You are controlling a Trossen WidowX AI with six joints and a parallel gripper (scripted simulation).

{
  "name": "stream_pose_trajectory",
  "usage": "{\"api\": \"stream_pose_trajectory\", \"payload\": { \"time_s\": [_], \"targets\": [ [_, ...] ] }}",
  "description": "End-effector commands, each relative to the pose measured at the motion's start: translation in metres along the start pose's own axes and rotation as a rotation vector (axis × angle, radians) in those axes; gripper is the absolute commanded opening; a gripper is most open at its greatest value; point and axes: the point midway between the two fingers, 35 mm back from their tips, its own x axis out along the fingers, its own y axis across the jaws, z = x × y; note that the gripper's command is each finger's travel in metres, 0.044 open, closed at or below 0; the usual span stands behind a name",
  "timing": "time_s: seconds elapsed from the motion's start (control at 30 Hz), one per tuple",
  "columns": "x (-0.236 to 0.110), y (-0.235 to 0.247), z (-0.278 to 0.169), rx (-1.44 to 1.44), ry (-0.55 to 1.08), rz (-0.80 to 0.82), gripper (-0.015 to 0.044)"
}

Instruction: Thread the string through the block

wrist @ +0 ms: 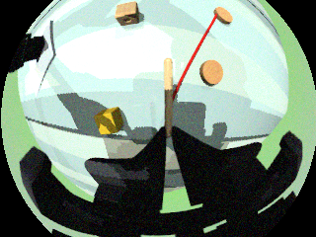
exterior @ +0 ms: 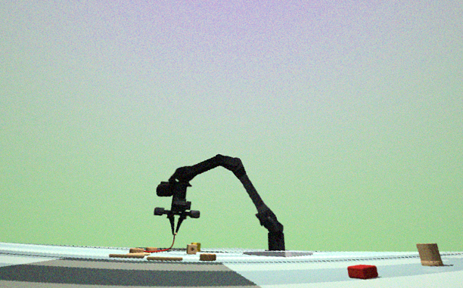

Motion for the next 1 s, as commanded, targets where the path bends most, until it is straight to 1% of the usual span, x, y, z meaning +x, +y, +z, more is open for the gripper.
{"api": "stream_pose_trajectory", "payload": {
  "time_s": [0.0, 0.47, 0.97],
  "targets": [
    [0.002, 0.001, -0.007, -0.004, 0.002, 0.008, 0.0000],
    [0.003, 0.002, -0.025, -0.005, 0.008, 0.009, 0.0000],
    [0.011, 0.010, -0.021, -0.005, 0.013, 0.009, 0.0000]
  ]
}}
